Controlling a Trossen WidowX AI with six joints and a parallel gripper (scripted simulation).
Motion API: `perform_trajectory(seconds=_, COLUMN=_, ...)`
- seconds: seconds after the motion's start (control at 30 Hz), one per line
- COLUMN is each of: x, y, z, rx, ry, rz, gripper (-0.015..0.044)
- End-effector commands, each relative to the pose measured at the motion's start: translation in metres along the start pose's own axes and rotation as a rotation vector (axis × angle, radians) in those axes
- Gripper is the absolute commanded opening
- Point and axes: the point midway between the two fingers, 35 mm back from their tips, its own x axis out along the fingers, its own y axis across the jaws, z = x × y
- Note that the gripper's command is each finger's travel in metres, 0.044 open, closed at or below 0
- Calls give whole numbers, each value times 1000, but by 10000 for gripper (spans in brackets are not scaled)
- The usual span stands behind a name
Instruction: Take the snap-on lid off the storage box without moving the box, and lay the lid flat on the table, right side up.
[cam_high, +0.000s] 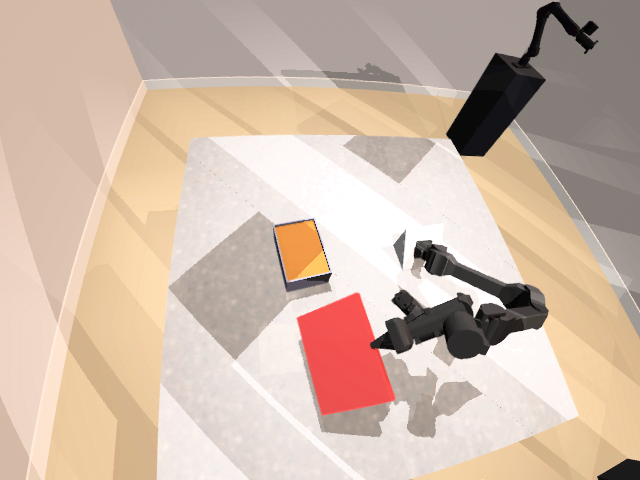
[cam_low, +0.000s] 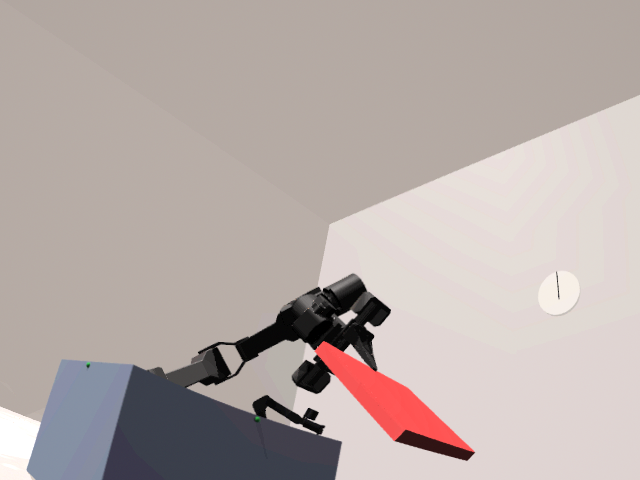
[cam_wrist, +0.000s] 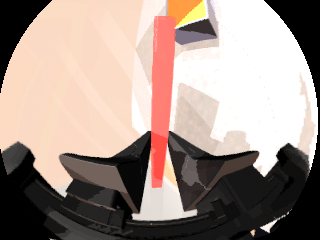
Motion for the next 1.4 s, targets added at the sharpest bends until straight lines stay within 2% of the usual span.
perform_trajectory(seconds=0.0, x=3, y=-3, z=3, rx=4, ry=-10, rz=10, gripper=0)
perform_trajectory(seconds=1.37, x=24, y=-29, z=3, rx=3, ry=-8, rz=12, gripper=0)
